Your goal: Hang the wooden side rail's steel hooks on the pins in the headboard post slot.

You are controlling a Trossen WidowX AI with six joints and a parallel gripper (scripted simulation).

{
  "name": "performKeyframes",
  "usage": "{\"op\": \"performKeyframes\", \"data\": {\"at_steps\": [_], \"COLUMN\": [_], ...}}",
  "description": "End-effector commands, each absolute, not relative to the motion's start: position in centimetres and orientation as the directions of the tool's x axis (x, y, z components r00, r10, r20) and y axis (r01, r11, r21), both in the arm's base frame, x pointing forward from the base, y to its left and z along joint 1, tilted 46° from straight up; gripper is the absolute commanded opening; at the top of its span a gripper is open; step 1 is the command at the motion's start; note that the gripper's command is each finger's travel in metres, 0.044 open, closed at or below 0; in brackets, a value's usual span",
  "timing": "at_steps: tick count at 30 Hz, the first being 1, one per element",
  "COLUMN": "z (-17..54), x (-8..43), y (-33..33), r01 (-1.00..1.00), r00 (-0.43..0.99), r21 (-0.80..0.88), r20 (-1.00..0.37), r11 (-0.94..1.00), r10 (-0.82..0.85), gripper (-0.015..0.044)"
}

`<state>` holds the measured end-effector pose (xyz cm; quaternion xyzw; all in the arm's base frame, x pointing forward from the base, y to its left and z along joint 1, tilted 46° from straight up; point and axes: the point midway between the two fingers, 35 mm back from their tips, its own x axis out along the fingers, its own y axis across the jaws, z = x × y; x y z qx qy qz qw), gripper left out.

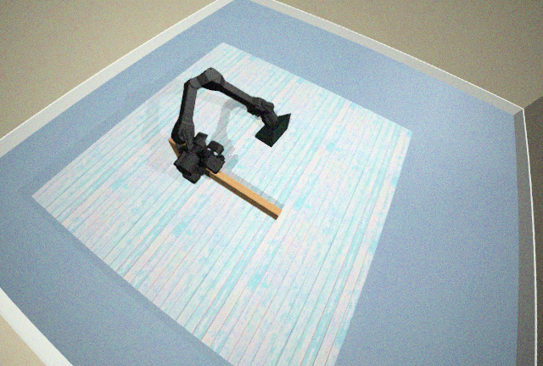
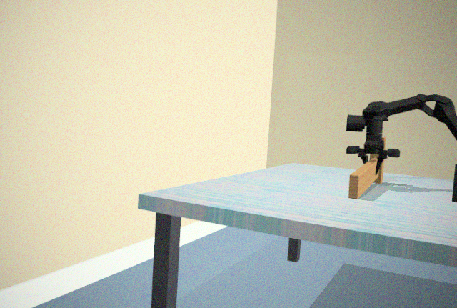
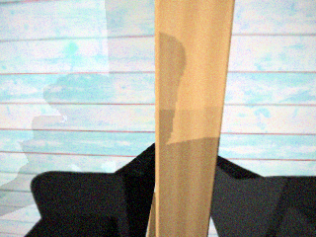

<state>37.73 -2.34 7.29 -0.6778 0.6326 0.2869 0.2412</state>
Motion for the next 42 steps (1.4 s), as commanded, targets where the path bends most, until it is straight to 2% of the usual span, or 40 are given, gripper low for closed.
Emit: {"op": "performKeyframes", "data": {"at_steps": [1,42], "z": [7.83,8.15], "x": [37.95,37.98], "y": [-2.22,-2.53], "r01": [-0.996,-0.996], "r00": [0.048,0.048], "r21": [0.025,0.025], "r20": [-0.692,-0.692], "r11": [-0.09,-0.09], "r10": [-0.72,-0.72], "gripper": [0.0,0.0]}}
